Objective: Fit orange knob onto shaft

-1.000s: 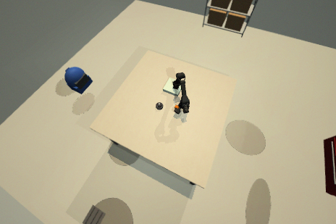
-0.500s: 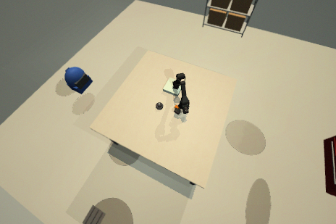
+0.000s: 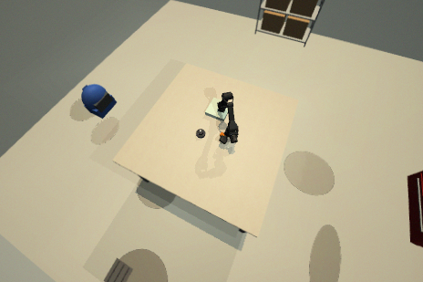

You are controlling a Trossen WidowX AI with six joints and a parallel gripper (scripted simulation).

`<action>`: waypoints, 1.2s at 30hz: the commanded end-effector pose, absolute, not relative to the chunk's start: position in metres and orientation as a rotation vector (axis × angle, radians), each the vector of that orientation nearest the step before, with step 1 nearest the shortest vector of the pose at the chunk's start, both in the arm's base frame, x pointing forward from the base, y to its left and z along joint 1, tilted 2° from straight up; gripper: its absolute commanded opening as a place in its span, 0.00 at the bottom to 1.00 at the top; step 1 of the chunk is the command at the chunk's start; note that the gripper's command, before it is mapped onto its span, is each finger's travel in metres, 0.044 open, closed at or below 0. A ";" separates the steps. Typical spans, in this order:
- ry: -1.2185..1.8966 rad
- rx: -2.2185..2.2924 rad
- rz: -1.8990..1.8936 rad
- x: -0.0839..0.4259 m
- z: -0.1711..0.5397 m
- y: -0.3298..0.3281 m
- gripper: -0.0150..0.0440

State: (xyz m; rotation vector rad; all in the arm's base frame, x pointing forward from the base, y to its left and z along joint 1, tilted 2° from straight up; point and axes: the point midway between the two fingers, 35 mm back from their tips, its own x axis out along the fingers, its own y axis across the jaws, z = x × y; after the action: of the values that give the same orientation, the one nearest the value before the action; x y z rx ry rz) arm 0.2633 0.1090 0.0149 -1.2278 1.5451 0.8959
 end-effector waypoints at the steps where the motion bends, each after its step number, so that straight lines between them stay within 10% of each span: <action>1: 1.545 -1.230 0.889 0.264 0.015 0.108 0.59; 36: 1.157 -0.931 1.091 0.258 0.029 0.082 0.56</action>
State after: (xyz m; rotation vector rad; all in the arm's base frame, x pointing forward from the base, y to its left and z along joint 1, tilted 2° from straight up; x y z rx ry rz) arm 0.2594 0.0858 0.0285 -0.9686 1.2132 1.0667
